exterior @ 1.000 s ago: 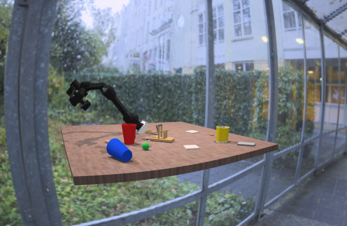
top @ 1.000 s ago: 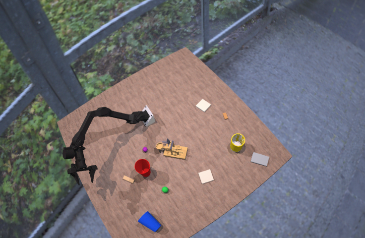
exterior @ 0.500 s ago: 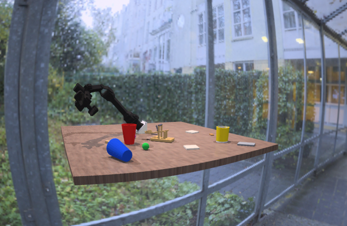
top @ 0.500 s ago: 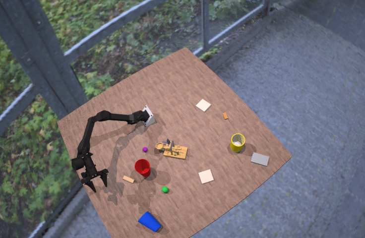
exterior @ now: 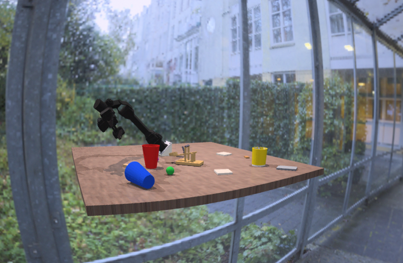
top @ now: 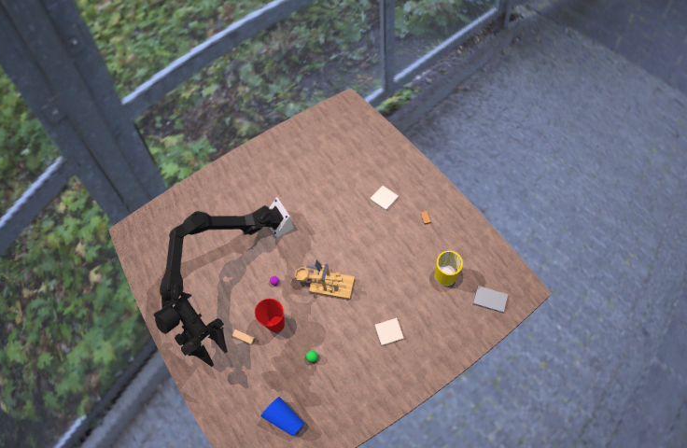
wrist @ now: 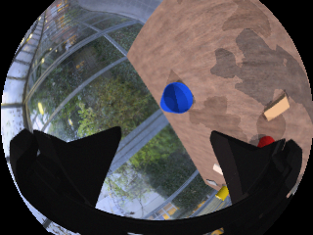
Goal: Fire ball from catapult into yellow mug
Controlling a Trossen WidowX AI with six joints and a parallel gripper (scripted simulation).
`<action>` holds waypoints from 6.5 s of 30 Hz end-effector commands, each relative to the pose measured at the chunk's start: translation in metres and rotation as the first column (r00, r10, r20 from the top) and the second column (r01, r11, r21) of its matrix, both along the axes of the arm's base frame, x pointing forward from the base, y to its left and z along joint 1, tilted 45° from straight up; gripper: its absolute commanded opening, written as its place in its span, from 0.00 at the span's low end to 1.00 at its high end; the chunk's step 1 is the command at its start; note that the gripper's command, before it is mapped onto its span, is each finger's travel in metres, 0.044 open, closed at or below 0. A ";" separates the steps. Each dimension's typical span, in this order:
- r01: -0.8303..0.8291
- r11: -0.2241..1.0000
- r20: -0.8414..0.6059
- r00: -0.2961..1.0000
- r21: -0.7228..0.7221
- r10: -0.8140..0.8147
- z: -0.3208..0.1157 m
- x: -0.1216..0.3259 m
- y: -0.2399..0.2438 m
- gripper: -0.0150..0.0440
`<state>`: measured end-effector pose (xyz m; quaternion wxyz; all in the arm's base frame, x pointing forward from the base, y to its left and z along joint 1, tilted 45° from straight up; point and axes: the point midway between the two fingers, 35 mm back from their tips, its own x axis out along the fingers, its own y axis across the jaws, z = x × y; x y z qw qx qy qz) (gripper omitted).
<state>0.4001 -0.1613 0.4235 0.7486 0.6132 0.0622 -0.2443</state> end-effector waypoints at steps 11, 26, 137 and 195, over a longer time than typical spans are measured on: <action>-0.172 0.982 -0.289 0.947 -0.085 0.141 -0.078 0.035 0.043 1.00; -0.430 0.889 -0.589 0.763 -0.155 0.266 -0.156 0.052 0.098 1.00; -0.763 -0.227 -0.743 -0.439 0.606 -0.506 -0.434 -0.053 0.236 1.00; -0.851 -0.137 -0.800 -0.406 0.507 -0.441 -0.518 -0.109 0.368 0.25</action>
